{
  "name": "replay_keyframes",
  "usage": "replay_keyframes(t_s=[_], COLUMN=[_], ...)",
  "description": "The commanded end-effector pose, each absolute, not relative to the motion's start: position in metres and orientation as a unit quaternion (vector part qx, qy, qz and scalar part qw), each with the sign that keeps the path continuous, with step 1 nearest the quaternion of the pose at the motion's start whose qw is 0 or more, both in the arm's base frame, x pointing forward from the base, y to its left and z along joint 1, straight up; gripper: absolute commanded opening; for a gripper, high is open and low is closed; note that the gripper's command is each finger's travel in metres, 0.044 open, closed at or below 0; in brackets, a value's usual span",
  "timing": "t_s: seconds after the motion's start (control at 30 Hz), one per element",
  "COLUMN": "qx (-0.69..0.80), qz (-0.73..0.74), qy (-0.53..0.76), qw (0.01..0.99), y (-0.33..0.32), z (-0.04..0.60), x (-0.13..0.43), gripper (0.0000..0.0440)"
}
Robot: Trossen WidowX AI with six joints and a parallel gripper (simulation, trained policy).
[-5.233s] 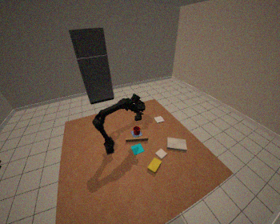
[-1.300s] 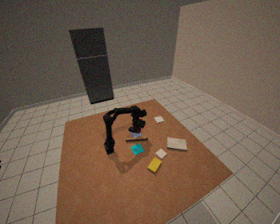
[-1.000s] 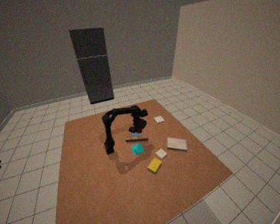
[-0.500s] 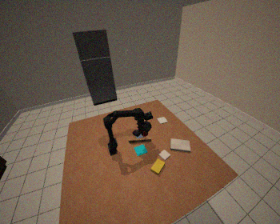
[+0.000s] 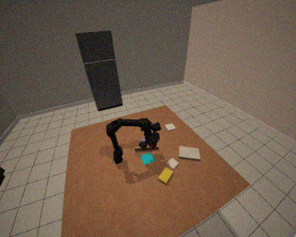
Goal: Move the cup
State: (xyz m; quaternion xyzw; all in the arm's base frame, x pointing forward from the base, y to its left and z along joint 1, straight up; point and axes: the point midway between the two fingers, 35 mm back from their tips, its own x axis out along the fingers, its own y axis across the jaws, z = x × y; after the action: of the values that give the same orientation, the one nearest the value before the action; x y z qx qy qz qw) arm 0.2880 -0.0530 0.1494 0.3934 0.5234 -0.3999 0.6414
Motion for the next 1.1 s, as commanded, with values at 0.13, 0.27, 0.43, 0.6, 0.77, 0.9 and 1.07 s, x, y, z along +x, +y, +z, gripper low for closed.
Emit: replay_keyframes(t_s=[0.13,0.27,0.43,0.6,0.77,0.9,1.07], qx=[0.402,0.406,0.412,0.416,0.419,0.42,0.422], qz=[-0.411,-0.417,-0.424,-0.429,-0.434,-0.437,-0.444], qy=[0.51,0.505,0.5,0.497,0.496,0.497,0.499], qw=[0.64,0.637,0.633,0.629,0.625,0.62,0.613], y=[-0.068,-0.074,-0.079,-0.082,-0.083,-0.083,-0.083], z=[0.141,0.134,0.123,0.111,0.098,0.088,0.076], x=[0.281,0.276,0.27,0.263,0.255,0.247,0.237], gripper=[0.0,0.0,0.0,0.0,0.0002,0.0006,0.0015])
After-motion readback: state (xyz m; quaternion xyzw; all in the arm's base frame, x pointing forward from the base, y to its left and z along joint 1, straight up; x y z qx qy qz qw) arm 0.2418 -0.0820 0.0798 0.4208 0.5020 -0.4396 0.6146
